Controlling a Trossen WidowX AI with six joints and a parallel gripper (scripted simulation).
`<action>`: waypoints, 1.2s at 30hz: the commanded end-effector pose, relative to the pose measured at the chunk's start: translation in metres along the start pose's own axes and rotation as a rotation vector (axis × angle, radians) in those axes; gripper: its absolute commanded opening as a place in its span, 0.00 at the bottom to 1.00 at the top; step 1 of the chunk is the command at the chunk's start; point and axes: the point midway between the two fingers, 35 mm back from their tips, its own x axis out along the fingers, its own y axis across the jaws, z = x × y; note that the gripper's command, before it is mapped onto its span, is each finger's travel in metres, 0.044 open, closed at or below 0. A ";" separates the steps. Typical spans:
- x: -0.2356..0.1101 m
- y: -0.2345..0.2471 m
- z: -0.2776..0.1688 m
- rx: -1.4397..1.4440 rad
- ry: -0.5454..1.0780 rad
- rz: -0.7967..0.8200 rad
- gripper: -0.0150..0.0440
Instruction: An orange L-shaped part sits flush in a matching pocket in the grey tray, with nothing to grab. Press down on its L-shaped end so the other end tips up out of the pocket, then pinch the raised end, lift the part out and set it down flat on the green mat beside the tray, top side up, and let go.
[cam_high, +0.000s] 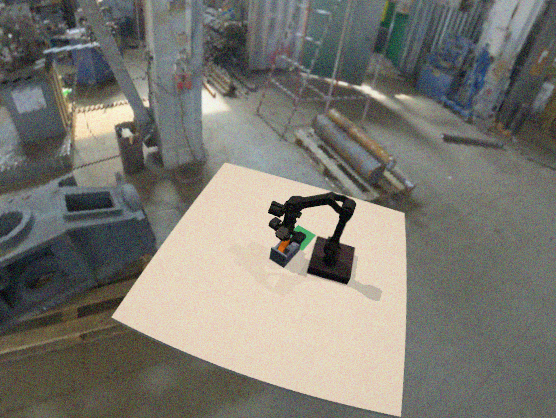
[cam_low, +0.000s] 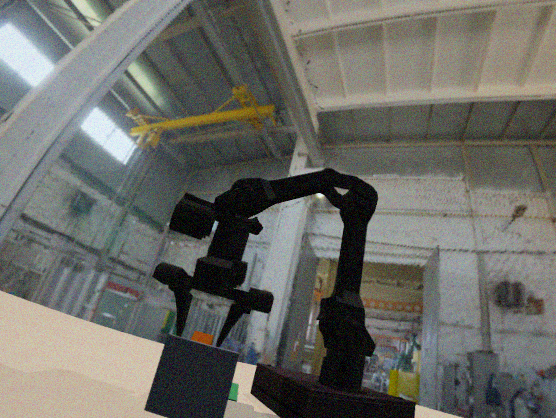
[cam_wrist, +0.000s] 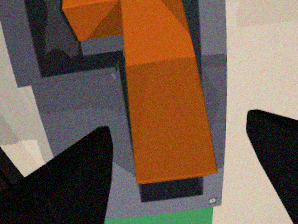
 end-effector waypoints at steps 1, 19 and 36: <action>0.011 0.004 -0.002 -0.003 0.008 0.014 0.73; 0.011 0.002 0.000 0.000 0.001 0.005 0.46; 0.009 0.002 -0.001 -0.001 0.002 0.006 0.25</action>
